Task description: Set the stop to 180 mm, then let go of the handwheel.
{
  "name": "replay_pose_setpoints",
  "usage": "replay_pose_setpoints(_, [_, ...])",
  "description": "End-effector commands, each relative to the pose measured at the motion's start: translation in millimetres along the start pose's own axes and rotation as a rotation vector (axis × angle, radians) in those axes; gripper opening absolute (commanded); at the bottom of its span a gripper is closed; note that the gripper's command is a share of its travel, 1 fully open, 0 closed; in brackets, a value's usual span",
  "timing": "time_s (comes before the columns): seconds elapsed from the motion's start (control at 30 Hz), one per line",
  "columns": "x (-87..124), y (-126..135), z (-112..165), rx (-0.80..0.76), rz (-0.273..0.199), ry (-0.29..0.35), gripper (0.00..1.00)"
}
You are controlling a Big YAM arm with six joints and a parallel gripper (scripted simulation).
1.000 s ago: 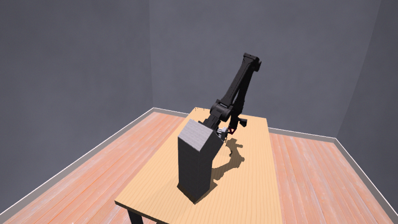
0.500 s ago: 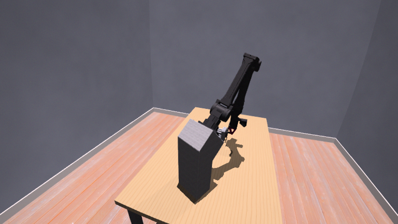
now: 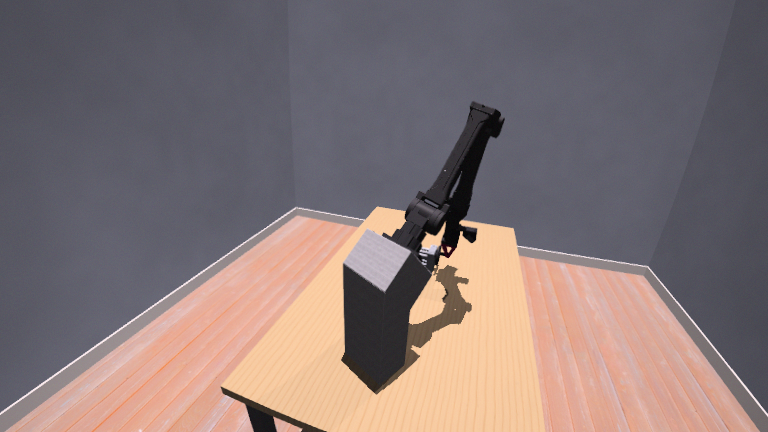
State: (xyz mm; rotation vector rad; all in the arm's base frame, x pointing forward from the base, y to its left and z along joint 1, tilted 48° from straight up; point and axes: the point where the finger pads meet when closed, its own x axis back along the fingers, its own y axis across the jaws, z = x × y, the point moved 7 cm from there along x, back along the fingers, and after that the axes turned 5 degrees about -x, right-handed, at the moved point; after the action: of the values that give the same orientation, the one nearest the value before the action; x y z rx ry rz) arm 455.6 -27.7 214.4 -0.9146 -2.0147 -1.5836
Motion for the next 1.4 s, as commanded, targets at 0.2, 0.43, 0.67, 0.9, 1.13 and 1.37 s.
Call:
replay_pose_setpoints(0.2, [28, 29, 0, -0.011, -0.063, 0.002, 0.06])
replay_pose_setpoints(0.43, [30, 32, 1, -0.008, -0.064, 0.002, 0.06])
replay_pose_setpoints(0.67, [32, 36, 1, -0.012, -0.064, 0.001, 0.06])
replay_pose_setpoints(0.9, [38, 44, 1, -0.01, -0.066, 0.003, 0.06])
replay_pose_setpoints(1.13, [38, 45, 1, -0.009, -0.068, 0.003, 0.06])
replay_pose_setpoints(1.37, [38, 51, 2, -0.01, -0.07, 0.003, 0.06])
